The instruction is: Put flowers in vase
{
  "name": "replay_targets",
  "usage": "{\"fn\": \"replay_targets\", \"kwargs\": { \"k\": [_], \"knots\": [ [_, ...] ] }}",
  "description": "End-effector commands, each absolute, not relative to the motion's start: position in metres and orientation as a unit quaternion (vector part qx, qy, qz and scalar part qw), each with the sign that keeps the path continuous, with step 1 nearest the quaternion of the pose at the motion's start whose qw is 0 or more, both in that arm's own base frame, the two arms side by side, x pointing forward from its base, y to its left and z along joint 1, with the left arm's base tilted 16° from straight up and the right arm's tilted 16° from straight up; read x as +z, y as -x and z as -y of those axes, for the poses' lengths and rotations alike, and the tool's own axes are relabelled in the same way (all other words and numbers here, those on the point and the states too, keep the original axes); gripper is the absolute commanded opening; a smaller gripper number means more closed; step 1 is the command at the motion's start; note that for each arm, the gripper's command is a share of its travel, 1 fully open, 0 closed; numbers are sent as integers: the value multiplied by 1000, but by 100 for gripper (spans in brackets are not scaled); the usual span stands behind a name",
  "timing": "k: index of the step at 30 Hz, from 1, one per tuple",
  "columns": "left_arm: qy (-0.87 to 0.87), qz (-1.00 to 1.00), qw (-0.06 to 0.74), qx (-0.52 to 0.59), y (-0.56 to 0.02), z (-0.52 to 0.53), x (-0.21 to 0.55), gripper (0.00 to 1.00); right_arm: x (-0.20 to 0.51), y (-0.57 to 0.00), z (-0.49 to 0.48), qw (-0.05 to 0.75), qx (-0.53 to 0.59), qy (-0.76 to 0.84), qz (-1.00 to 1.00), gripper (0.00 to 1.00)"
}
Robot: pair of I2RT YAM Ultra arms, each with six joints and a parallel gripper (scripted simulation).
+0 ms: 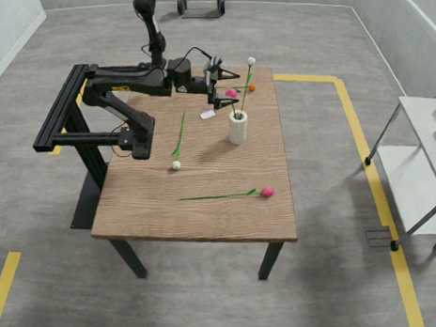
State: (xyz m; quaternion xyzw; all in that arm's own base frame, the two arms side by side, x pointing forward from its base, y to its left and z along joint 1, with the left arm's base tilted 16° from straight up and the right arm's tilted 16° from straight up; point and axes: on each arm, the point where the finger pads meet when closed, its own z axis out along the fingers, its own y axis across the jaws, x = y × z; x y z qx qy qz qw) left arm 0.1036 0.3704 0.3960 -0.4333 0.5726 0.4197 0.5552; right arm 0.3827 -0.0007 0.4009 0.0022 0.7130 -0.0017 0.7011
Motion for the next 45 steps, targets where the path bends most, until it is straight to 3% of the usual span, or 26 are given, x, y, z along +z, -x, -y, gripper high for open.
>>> {"fn": "replay_targets", "kwargs": {
  "k": [1, 5, 8, 20, 32, 45],
  "knots": [
    [388, -589, 592, 390, -151, -351, 407, 30, 399, -386, 1, 700, -1, -2, -714, 100],
    [331, -622, 626, 333, -214, -316, 407, 30, 399, -386, 1, 700, -1, -2, -714, 100],
    [314, -631, 635, 315, -231, -305, 407, 30, 399, -386, 1, 700, -1, -2, -714, 100],
    [120, -695, 699, 121, -360, -127, 407, 30, 399, -386, 1, 700, -1, -2, -714, 100],
    [24, -704, 709, 26, -381, -27, 407, 30, 399, -386, 1, 700, -1, -2, -714, 100],
    [8, -707, 708, 10, -383, -10, 405, 30, 399, -386, 1, 700, -1, -2, -714, 100]
  ]
}}
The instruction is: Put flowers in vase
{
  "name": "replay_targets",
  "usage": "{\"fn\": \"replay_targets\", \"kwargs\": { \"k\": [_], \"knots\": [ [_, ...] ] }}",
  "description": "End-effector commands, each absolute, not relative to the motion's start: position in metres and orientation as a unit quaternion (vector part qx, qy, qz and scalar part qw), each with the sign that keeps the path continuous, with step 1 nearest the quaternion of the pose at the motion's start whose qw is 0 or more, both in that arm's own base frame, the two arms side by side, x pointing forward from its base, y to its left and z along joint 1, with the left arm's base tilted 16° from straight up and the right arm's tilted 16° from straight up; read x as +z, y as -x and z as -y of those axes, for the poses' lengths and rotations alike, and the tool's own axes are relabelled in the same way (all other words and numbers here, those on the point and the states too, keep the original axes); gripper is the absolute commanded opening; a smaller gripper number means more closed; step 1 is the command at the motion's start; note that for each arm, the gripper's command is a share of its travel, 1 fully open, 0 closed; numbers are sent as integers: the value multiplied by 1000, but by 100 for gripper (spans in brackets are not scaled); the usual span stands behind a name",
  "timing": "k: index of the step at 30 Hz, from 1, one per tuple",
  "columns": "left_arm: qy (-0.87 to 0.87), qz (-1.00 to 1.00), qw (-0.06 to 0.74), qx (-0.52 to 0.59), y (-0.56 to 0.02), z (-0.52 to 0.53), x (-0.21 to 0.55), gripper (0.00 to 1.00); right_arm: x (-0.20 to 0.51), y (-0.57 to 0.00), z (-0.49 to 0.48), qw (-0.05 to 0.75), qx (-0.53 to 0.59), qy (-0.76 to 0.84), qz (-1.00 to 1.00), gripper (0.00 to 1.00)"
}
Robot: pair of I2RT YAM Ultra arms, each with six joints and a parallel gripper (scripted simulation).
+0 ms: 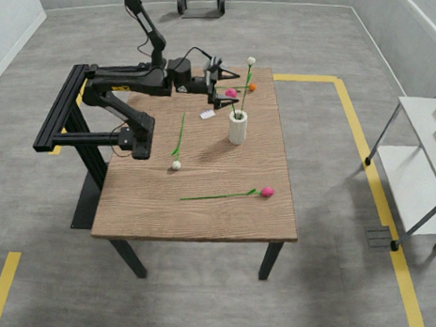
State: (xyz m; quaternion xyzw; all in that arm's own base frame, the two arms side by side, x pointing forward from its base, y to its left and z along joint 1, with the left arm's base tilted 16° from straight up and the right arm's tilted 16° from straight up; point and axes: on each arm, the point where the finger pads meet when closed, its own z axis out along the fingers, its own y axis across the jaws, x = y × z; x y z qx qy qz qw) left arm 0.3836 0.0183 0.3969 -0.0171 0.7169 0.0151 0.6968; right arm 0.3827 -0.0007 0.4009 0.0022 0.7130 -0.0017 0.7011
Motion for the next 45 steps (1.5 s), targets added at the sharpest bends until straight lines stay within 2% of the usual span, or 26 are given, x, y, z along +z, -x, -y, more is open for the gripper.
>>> {"fn": "replay_targets", "kwargs": {
  "k": [1, 14, 28, 31, 34, 45],
  "knots": [
    [8, -709, 705, 10, -385, -10, 403, 30, 399, -386, 1, 700, -1, -2, -714, 100],
    [12, -743, 668, 21, -400, -15, 371, 30, 399, -386, 1, 700, -1, -2, -714, 100],
    [19, -856, 514, 53, -432, -27, 228, 30, 399, -386, 1, 700, -1, -2, -714, 100],
    [19, -858, 510, 56, -436, -28, 225, 30, 399, -386, 1, 700, -1, -2, -714, 100],
    [18, -893, 444, 66, -429, -32, 169, 30, 399, -386, 1, 700, -1, -2, -714, 100],
    [5, -960, 259, 102, -396, -44, 37, 30, 399, -386, 1, 700, -1, -2, -714, 100]
  ]
}}
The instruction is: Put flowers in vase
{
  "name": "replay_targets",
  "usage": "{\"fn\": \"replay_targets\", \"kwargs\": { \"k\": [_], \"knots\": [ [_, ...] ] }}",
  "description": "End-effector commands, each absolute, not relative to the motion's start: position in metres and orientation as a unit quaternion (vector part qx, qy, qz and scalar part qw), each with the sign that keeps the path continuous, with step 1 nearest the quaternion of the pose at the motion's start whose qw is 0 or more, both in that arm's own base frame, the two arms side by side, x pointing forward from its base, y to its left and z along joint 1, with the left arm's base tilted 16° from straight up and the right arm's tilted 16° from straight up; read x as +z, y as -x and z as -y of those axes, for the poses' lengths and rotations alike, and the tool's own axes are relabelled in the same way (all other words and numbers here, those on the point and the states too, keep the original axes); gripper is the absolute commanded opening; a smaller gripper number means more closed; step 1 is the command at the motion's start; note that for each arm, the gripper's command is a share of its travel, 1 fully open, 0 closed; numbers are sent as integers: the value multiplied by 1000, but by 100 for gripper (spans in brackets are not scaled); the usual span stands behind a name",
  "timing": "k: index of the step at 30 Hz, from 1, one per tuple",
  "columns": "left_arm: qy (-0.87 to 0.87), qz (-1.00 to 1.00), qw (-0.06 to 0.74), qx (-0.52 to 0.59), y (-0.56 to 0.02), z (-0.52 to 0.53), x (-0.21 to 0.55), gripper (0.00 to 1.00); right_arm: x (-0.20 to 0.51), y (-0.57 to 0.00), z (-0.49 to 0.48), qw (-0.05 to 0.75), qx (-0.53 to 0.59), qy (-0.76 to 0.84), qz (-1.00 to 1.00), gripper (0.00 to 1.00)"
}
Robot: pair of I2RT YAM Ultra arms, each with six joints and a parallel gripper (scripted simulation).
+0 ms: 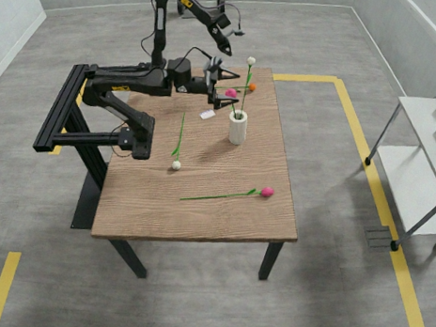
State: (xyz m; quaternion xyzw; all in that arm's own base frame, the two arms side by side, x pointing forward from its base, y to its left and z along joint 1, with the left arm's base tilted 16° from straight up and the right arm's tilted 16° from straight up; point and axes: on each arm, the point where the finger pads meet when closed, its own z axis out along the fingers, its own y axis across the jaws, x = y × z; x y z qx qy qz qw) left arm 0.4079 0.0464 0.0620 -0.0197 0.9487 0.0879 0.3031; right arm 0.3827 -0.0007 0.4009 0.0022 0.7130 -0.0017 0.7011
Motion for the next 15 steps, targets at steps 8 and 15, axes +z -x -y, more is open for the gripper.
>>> {"fn": "replay_targets", "kwargs": {
  "k": [8, 15],
  "knots": [
    [-8, -981, 157, 118, -359, -49, -23, 30, 399, -386, 1, 700, -1, -2, -714, 100],
    [-21, -989, 72, 131, -325, -54, -64, 30, 399, -386, 1, 700, -1, -2, -714, 100]
  ]
}}
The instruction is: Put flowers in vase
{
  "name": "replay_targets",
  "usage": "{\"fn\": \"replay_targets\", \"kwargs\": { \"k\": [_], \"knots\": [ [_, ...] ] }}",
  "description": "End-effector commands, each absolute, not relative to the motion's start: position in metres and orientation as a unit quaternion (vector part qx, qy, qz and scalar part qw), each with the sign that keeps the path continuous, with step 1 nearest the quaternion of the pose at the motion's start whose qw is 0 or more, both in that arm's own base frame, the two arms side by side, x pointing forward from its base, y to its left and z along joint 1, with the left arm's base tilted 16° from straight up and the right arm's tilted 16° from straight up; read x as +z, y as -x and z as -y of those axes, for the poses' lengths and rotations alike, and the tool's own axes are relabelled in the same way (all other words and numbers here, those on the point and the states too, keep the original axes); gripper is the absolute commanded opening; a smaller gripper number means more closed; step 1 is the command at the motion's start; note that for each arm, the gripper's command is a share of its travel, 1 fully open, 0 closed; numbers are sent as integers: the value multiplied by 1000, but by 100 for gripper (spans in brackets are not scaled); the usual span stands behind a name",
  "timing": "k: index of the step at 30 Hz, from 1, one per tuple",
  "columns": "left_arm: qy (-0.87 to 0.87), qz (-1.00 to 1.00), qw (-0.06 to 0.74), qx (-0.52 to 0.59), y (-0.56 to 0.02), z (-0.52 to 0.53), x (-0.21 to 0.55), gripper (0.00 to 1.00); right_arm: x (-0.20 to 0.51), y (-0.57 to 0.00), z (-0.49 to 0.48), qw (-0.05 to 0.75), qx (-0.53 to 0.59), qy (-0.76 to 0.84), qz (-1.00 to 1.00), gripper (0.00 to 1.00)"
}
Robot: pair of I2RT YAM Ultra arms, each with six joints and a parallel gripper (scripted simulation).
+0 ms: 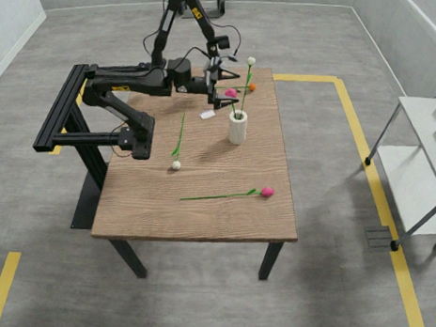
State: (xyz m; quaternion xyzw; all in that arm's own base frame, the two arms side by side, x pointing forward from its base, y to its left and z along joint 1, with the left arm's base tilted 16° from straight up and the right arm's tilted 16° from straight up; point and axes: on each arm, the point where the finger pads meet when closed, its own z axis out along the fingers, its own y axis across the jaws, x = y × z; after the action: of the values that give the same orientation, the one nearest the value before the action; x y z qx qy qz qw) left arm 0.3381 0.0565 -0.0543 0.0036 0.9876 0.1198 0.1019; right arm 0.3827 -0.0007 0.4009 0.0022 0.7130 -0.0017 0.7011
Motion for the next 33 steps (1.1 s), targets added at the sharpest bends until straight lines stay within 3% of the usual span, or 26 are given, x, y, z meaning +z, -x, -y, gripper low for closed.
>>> {"fn": "replay_targets", "kwargs": {
  "k": [1, 5, 9, 33],
  "knots": [
    [-23, -989, 63, 132, -321, -54, -68, 30, 399, -386, 1, 700, -1, -2, -714, 100],
    [-20, -989, 64, 135, -324, -55, -69, 30, 399, -386, 1, 700, -1, -2, -714, 100],
    [-31, -990, 14, 137, -295, -56, -88, 30, 399, -386, 1, 700, -1, -2, -714, 100],
    [-18, -990, 19, 137, -303, -65, -98, 30, 399, -386, 1, 700, -1, -2, -714, 100]
  ]
}}
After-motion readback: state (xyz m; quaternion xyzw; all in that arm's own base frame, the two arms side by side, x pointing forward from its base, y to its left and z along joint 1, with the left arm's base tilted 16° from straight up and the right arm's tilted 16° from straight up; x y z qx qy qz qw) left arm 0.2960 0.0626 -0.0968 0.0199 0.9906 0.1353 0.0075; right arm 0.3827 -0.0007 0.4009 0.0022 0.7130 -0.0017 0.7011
